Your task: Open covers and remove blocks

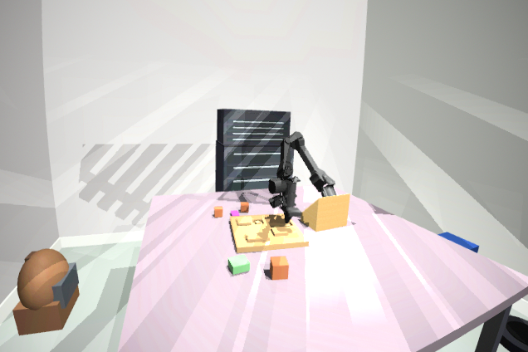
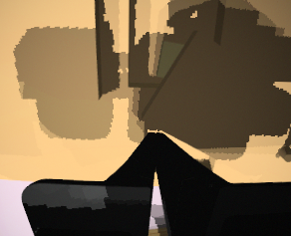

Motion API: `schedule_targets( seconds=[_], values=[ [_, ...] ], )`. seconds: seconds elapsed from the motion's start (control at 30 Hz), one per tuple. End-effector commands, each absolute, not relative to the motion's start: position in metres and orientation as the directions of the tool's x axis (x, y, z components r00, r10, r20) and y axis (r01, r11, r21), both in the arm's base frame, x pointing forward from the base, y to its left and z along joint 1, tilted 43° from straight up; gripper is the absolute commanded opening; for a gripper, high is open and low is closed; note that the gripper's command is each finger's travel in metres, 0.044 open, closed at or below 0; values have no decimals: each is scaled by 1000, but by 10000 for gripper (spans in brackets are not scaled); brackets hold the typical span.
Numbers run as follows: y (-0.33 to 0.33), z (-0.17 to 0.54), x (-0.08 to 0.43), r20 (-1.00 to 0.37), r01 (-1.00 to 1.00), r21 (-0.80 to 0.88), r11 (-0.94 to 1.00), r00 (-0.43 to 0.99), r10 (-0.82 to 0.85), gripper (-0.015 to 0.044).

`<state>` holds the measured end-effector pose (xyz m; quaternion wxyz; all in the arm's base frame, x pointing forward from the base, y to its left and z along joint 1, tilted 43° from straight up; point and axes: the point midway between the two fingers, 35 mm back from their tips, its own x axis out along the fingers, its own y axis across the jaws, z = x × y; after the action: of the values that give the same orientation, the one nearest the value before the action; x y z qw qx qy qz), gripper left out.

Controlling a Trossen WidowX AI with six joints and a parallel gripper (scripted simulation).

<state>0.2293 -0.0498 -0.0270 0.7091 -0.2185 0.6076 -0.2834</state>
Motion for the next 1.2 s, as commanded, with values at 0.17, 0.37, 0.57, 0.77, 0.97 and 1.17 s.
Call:
schedule_targets(
  seconds=[0.17,0.37,0.57,0.77,0.97,1.17],
  values=[
    [-56,-29,234,-735,126,-663,738,75,-674,0],
    [-57,-27,242,-735,126,-664,737,74,-674,0],
    [-59,-25,249,-734,126,-664,737,73,-675,0],
    [-60,-24,253,-734,126,-664,737,73,-675,0],
    [-63,-21,259,-734,126,-664,737,73,-675,0],
    [-66,-17,265,-734,127,-665,736,73,-675,0]
  ],
)
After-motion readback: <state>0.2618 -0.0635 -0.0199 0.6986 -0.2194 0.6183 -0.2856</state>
